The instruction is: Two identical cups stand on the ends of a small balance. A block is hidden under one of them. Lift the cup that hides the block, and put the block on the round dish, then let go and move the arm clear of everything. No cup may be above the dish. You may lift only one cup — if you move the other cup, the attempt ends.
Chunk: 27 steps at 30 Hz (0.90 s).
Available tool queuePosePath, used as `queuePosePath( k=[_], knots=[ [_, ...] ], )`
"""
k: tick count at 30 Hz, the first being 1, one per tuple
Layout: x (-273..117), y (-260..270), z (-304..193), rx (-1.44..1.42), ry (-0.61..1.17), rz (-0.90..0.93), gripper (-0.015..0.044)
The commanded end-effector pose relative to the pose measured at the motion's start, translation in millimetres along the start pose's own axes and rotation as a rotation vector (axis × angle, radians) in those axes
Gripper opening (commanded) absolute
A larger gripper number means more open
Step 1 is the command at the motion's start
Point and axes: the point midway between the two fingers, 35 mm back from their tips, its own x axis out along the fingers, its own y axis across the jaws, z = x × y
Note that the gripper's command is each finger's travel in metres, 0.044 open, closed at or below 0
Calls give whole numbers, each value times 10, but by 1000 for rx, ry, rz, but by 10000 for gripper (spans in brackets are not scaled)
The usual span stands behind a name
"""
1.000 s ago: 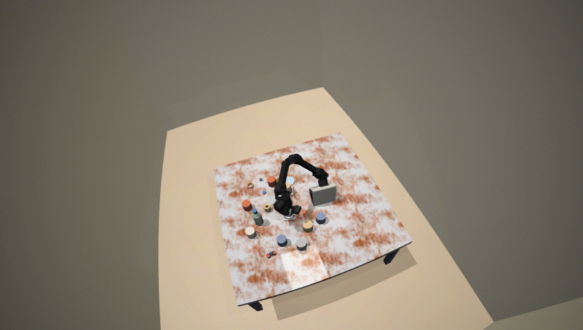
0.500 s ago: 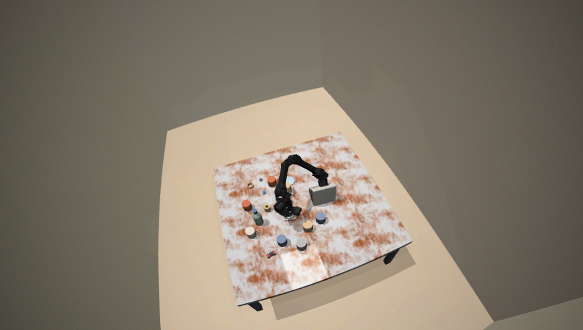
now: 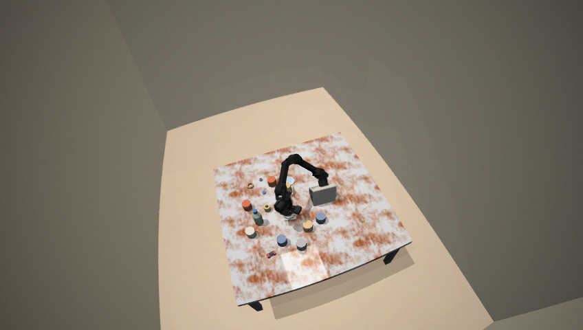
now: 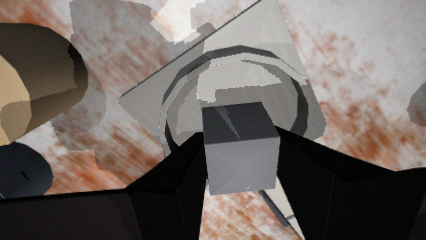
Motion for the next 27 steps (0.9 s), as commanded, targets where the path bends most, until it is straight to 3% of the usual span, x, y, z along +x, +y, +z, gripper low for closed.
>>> queuePosePath(
  k=[1, 12, 27],
  knots=[
    [-254, -6, 55, 9, -18, 0, 0],
    [-818, 5, 8, 15, 4, -2, 0],
    [-749, -504, -308, 7, -30, 29, 0]
  ],
)
